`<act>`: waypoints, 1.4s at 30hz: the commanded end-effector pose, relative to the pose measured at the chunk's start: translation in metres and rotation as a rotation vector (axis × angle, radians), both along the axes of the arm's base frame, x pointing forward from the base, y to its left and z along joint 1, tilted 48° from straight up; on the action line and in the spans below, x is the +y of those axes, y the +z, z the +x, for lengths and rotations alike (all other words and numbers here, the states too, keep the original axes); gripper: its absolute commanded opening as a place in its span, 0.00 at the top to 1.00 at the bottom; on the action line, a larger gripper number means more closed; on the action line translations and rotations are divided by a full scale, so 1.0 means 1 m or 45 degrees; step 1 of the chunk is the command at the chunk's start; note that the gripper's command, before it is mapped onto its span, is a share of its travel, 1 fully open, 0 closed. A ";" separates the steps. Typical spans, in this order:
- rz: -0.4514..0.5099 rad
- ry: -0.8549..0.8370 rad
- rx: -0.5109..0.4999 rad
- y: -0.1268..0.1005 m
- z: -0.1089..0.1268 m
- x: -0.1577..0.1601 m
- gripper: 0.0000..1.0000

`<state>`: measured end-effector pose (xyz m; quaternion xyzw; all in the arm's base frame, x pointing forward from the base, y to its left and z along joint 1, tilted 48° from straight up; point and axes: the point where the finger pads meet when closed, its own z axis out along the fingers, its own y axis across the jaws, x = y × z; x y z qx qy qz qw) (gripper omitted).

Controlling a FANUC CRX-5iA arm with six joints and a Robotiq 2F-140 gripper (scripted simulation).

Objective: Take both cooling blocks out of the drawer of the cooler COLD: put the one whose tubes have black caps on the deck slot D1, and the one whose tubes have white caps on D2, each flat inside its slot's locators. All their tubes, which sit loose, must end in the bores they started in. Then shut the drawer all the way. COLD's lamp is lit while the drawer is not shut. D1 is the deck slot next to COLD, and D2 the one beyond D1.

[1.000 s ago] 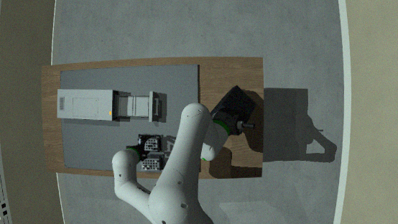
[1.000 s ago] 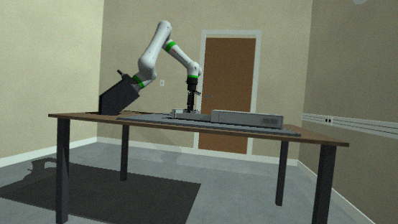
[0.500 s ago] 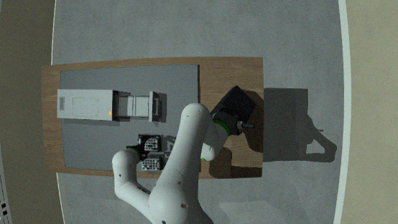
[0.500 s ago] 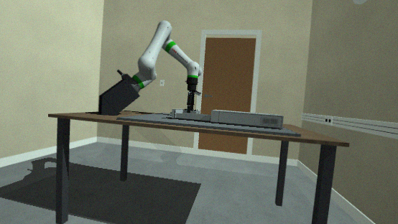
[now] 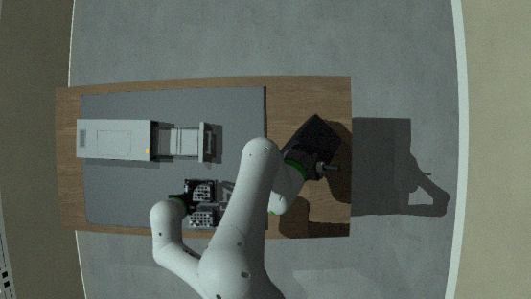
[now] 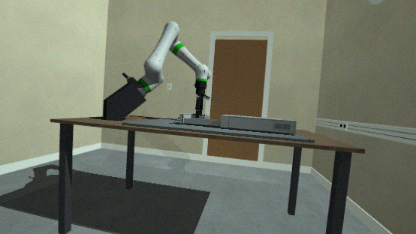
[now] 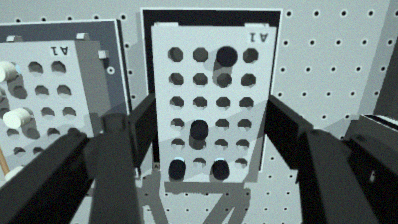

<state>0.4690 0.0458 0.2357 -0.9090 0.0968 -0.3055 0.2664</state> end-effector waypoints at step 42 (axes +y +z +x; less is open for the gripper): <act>-0.001 -0.001 -0.002 0.001 0.000 0.000 0.34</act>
